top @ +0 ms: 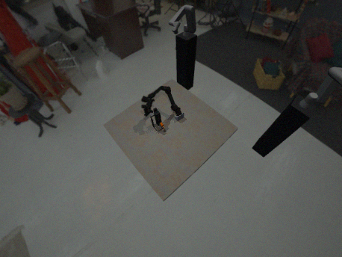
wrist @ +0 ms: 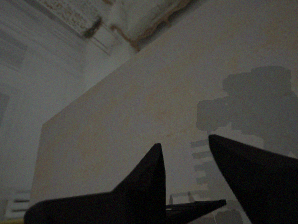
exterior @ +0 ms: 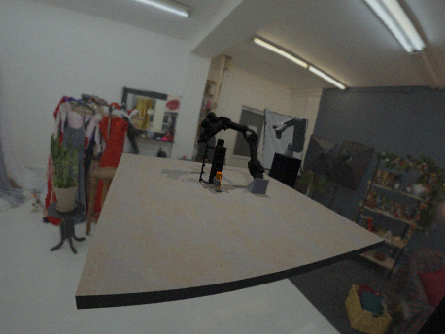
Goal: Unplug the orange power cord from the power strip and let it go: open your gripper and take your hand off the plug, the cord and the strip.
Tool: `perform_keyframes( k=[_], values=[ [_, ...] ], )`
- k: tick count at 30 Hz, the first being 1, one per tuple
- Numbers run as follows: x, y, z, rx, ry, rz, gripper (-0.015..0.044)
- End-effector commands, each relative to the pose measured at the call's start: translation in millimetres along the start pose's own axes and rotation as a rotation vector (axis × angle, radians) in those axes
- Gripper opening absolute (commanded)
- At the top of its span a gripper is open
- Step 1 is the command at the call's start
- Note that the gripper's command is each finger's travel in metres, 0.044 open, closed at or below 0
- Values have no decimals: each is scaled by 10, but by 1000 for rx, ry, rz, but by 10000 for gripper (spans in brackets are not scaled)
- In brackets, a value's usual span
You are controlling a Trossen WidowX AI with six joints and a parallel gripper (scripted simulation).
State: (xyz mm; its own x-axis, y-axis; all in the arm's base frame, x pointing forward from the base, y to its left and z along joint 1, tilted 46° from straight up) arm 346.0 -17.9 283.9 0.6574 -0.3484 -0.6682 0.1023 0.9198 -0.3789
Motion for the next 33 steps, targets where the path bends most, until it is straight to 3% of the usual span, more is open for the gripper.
perform_keyframes(
  k=[1,10,15,23,33],
  values=[
    [30,536,-15,-133,72,92,160],
    [225,1346,-517,-644,299,150,160],
    [347,1546,-775,-890,410,167,160],
    [890,1501,-1610,-1518,905,293,160],
    [923,1486,-1678,-1568,948,315,160]
  ],
)
Point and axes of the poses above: the point midway between the two fingers, 35 mm back from their tips, its own x axis out along the fingers, its own y axis across the jaws, z = x × y, the point moved 6 cm from there along -x, back along the fingers, and after that the axes turned 5 degrees about -x, right-handed, at the moved point
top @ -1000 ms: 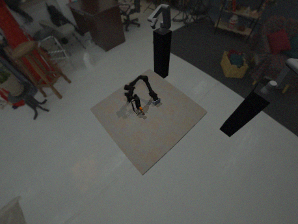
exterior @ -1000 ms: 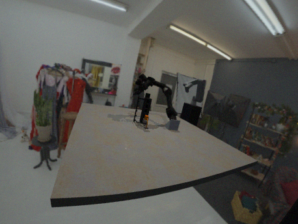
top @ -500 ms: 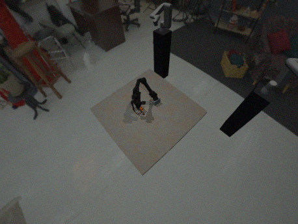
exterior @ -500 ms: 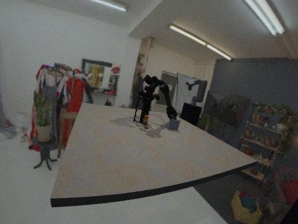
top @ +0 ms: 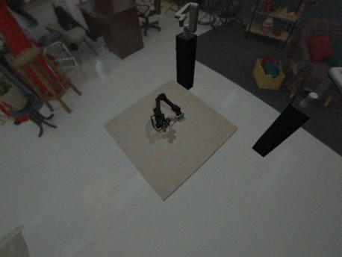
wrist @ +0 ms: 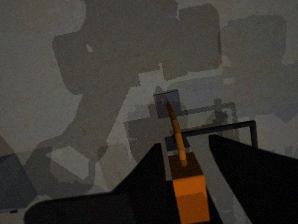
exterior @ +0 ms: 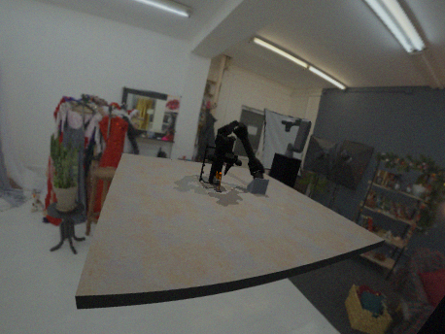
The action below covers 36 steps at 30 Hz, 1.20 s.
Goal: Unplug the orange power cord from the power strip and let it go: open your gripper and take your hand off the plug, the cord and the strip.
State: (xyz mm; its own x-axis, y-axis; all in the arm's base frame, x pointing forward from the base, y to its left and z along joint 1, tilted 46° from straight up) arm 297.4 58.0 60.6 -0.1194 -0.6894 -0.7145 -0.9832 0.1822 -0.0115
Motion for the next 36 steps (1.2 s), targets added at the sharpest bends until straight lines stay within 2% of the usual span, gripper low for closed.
perform_keyframes(
  k=[1,36],
  values=[
    [27,6,2,-26,16,8,160],
    [30,29,-398,-27,18,8,160]
  ],
)
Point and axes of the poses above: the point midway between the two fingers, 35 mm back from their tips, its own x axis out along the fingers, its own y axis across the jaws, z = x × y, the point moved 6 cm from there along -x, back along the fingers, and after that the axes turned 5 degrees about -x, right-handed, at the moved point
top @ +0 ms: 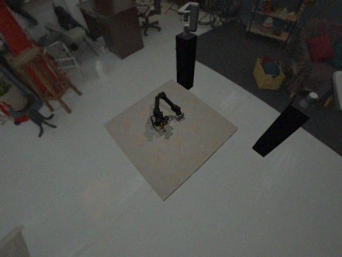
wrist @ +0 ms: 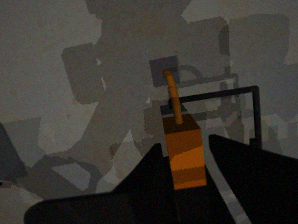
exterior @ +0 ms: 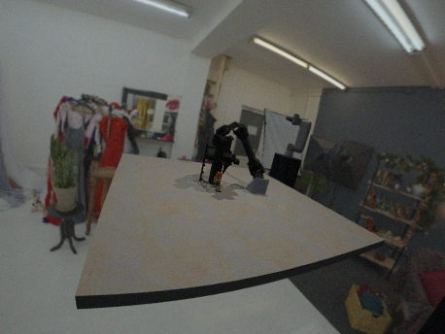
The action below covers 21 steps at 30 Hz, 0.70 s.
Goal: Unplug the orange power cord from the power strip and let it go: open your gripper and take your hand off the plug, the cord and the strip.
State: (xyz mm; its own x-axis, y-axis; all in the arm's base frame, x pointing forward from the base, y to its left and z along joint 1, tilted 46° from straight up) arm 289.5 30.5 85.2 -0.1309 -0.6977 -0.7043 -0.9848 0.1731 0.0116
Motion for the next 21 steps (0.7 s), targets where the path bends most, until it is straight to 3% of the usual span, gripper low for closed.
perform_keyframes(
  k=[1,12,16,21],
  values=[
    [14,4,-21,-4,4,-2,160],
    [120,4,-22,-4,4,-2,160],
    [97,4,-16,-1,1,0,55],
    [97,4,-16,-1,1,0,22]
  ],
)
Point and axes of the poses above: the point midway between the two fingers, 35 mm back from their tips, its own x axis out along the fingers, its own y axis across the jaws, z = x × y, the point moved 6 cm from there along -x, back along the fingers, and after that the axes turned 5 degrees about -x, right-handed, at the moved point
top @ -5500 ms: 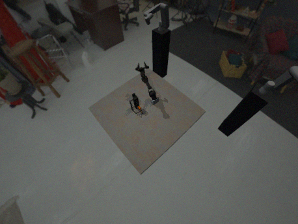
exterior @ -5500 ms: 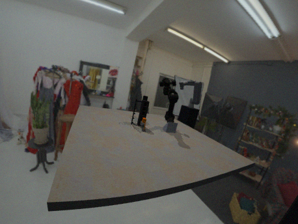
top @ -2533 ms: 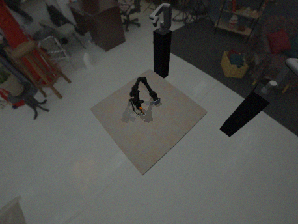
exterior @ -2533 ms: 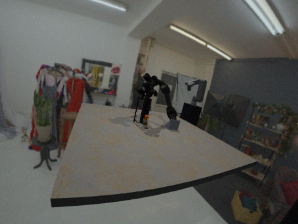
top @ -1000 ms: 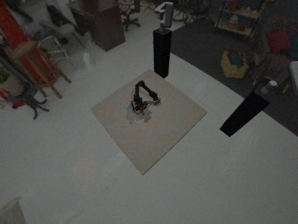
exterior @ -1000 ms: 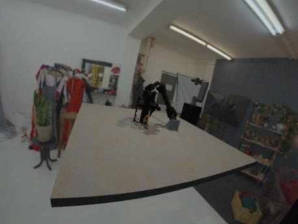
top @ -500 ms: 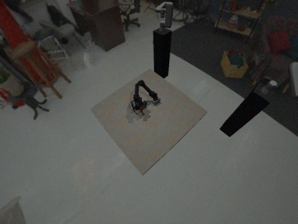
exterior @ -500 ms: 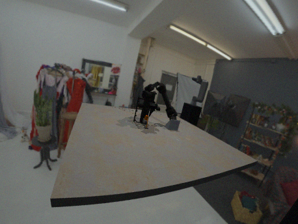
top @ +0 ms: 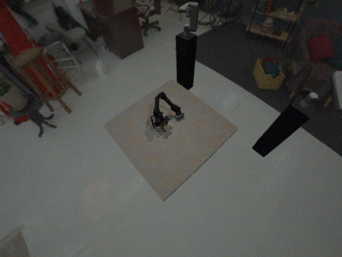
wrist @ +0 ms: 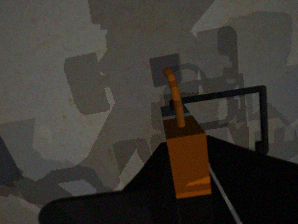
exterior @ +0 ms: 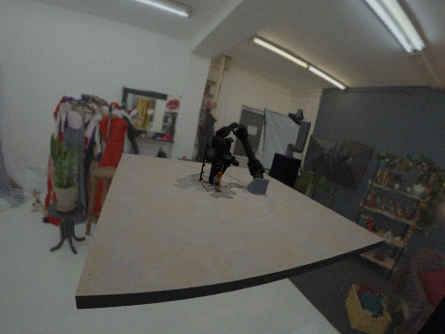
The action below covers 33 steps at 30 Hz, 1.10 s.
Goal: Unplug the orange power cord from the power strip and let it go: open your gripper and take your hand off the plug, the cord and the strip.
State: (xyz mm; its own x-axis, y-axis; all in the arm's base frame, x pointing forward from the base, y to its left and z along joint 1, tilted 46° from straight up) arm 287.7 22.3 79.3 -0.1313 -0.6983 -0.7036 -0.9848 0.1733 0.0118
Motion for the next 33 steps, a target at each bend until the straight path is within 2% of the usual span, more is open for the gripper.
perform_keyframes(
  k=[1,4,33],
  values=[
    [-4,1,1,-1,0,0,15],
    [-4,0,4,-1,0,0,0],
    [-44,-52,437,-3,-4,-2,0]
  ],
)
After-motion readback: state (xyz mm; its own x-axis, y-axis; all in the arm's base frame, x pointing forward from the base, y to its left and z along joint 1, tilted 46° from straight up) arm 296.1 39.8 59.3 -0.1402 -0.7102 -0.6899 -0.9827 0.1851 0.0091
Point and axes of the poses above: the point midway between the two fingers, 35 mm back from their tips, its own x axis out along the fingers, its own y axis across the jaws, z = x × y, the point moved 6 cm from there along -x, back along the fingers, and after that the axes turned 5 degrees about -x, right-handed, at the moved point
